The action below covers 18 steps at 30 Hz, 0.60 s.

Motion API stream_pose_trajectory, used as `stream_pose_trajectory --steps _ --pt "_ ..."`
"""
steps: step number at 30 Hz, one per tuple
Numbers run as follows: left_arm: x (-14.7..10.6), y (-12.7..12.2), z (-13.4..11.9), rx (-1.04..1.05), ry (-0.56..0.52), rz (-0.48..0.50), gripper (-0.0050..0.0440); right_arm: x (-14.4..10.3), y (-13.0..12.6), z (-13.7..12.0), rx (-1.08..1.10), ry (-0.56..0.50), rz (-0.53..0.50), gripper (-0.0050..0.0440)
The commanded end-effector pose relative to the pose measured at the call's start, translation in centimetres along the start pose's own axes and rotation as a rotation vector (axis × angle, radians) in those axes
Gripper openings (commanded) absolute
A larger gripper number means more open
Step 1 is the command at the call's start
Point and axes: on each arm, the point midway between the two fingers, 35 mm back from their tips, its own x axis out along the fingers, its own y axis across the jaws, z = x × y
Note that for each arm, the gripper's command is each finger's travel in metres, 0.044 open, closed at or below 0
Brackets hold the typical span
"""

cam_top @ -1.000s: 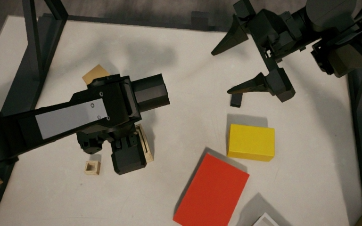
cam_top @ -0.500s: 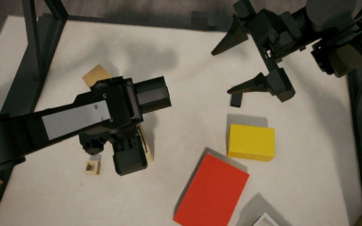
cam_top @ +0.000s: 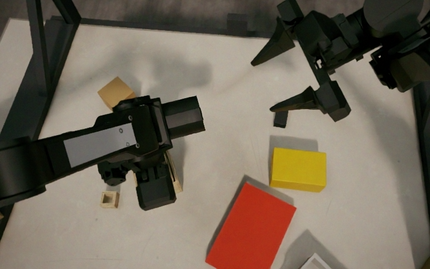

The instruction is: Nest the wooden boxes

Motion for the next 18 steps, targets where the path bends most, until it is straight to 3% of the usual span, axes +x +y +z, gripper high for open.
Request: stream_pose_trajectory --steps 1,18 --pt "0.0 -0.2 0.5 -0.017 -0.003 0.000 0.0400 0.1 0.4 -0.8 0.016 0.018 0.006 0.0184" --pt "0.0 -0.2 0.5 -0.017 -0.003 0.000 0.0400 1.2 0.3 -0.8 0.029 0.013 0.010 0.0184"
